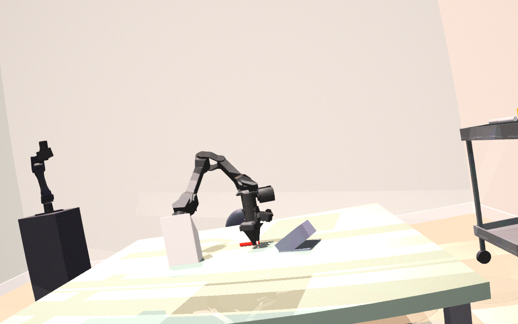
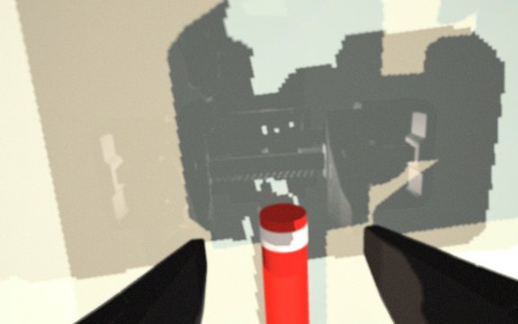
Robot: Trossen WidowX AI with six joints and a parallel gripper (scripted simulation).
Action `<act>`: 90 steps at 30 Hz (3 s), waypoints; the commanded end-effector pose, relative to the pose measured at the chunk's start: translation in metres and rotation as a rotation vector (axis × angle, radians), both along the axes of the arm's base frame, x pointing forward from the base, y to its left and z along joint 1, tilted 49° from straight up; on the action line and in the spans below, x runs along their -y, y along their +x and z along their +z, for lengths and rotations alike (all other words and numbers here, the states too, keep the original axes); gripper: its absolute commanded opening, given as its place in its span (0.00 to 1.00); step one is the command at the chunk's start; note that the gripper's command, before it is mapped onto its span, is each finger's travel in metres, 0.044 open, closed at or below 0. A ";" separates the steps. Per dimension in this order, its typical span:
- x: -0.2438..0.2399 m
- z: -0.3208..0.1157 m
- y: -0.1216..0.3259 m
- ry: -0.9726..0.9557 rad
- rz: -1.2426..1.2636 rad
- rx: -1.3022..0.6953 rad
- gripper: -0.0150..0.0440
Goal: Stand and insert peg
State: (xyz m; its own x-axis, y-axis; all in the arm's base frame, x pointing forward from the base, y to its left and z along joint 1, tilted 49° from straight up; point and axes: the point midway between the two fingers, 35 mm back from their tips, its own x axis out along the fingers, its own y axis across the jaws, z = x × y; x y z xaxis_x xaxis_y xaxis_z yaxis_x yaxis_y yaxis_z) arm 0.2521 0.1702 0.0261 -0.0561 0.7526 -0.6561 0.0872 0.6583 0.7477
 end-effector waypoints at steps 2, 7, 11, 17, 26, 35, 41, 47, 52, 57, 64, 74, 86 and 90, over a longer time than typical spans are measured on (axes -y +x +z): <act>0.000 0.000 0.000 0.002 -0.003 -0.005 0.47; 0.000 0.000 0.000 0.002 -0.003 -0.005 0.44; 0.000 0.000 0.000 0.002 -0.003 -0.005 0.44; 0.000 0.000 0.000 0.002 -0.003 -0.005 0.37; 0.000 0.000 0.000 0.001 -0.007 0.002 0.34; 0.004 0.004 -0.003 -0.007 -0.064 0.056 0.34; 0.007 0.006 -0.005 -0.012 -0.104 0.090 0.34; 0.009 0.009 -0.007 -0.016 -0.143 0.123 0.34; 0.011 0.011 -0.009 -0.020 -0.175 0.152 0.34; 0.013 0.012 -0.011 -0.024 -0.208 0.180 0.34; 0.015 0.015 -0.014 -0.030 -0.254 0.219 0.34; 0.018 0.018 -0.019 -0.037 -0.319 0.276 0.34; 0.022 0.022 -0.025 -0.046 -0.398 0.343 0.34; 0.023 0.023 -0.028 -0.049 -0.424 0.366 0.34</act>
